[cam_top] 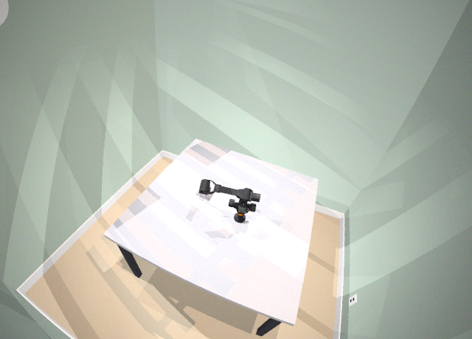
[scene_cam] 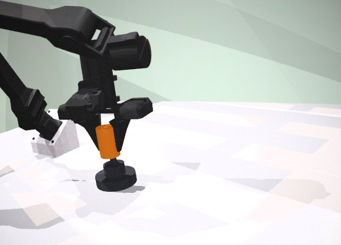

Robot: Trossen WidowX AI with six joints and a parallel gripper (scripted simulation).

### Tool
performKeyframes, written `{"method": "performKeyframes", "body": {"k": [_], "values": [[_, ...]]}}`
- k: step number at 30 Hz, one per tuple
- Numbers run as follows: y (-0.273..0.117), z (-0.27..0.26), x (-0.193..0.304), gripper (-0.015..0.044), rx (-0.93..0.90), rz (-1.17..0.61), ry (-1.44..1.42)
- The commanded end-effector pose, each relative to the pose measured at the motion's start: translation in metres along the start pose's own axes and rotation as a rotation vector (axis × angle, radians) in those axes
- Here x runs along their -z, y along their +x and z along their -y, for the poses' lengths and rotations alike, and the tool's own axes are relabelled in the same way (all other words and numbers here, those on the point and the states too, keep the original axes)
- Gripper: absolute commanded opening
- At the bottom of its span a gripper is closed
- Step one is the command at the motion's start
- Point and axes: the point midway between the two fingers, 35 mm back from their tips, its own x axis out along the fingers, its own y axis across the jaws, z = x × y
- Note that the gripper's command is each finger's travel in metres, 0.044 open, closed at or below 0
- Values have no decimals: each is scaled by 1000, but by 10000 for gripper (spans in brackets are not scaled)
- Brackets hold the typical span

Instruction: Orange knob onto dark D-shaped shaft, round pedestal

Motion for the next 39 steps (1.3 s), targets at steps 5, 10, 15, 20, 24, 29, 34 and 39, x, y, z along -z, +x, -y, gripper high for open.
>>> {"method": "performKeyframes", "body": {"k": [5, 10, 15, 20, 24, 29, 34, 39], "values": [[0, -1, 0, 0, -3, 3, 1], [-4, -2, 2, 0, -3, 3, 1], [-5, -3, 2, 0, -4, 2, 89], [-5, -6, 3, 0, -4, 2, 210], [-5, -6, 2, 0, -4, 2, 210], [-3, -5, 2, 0, -4, 2, 210], [-2, -4, 2, 0, -4, 2, 210], [-2, -1, 1, 0, -4, 2, 210]]}}
